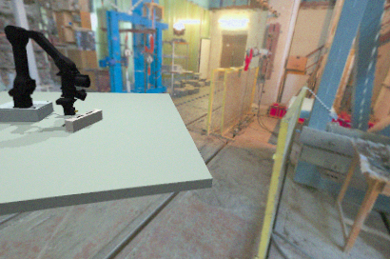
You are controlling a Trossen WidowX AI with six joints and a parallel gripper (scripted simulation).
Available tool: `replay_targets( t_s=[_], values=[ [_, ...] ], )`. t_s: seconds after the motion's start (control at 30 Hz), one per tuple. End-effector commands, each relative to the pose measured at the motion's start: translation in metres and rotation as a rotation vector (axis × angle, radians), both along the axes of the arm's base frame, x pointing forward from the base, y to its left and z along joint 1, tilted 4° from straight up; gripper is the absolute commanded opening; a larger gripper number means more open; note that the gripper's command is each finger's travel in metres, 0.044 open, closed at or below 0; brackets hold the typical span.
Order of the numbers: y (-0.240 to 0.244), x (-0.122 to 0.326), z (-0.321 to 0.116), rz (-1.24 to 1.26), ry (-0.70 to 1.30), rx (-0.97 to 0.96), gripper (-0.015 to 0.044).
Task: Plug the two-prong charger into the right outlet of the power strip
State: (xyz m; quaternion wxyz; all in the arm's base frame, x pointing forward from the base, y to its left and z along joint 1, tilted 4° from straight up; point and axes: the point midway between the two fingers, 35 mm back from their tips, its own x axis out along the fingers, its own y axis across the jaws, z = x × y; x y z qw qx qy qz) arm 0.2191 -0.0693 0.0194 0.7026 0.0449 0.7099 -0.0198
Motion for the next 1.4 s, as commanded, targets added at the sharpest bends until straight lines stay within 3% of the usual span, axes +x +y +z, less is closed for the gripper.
replay_targets(
  t_s=[0.0, 0.93, 1.37],
  values=[
    [-0.001, -0.001, 0.016, 0.004, -0.006, 0.0, 0.0],
    [-0.027, -0.029, -0.021, -0.454, 0.009, 0.025, 0.0],
    [-0.037, -0.019, -0.022, -0.479, 0.009, 0.026, 0.0]
  ],
)
